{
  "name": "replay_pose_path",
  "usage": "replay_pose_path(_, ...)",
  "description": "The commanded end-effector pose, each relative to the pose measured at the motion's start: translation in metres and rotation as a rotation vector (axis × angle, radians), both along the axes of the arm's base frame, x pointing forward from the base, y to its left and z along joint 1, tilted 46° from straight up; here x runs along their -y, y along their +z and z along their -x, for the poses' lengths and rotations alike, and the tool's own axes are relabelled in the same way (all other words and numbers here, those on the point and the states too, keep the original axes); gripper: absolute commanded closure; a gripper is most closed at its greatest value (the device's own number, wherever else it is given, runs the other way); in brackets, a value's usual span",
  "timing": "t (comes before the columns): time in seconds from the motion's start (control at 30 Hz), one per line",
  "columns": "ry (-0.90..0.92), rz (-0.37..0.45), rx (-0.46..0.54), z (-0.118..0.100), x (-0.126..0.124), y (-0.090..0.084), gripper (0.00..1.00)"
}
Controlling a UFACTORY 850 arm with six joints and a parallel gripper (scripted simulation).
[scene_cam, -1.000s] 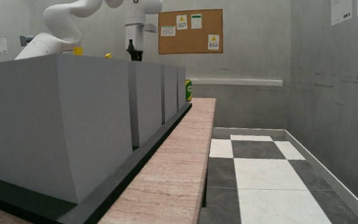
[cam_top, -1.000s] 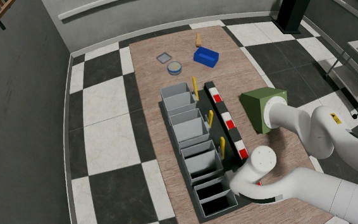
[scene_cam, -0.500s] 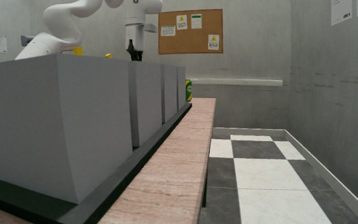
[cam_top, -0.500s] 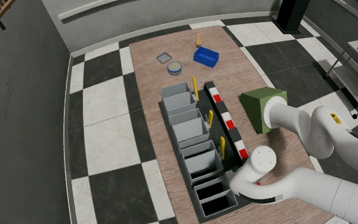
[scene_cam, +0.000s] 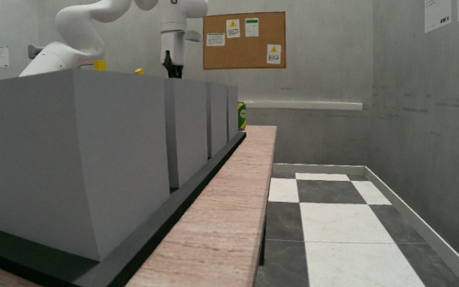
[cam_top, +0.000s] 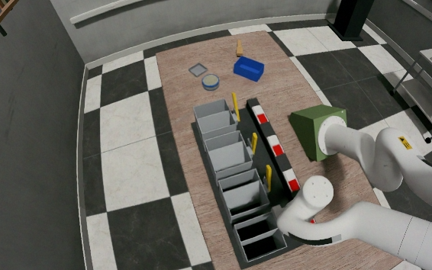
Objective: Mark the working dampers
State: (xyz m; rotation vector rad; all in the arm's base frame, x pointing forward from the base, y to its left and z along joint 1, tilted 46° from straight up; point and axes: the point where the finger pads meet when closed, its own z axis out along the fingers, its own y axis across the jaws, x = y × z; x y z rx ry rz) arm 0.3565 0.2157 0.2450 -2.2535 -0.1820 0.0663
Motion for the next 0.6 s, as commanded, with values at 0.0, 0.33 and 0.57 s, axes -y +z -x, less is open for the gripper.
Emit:
replay_pose_path(0.0,-0.001,-0.001,0.001,-0.0006,0.0002,0.0003,0.81)
replay_pose_path(0.33,0.000,-0.013,-0.001,-0.0007,0.0009,-0.0006,0.81)
replay_pose_path(0.57,0.000,-0.024,-0.002,-0.0009,0.0016,-0.0015,0.81)
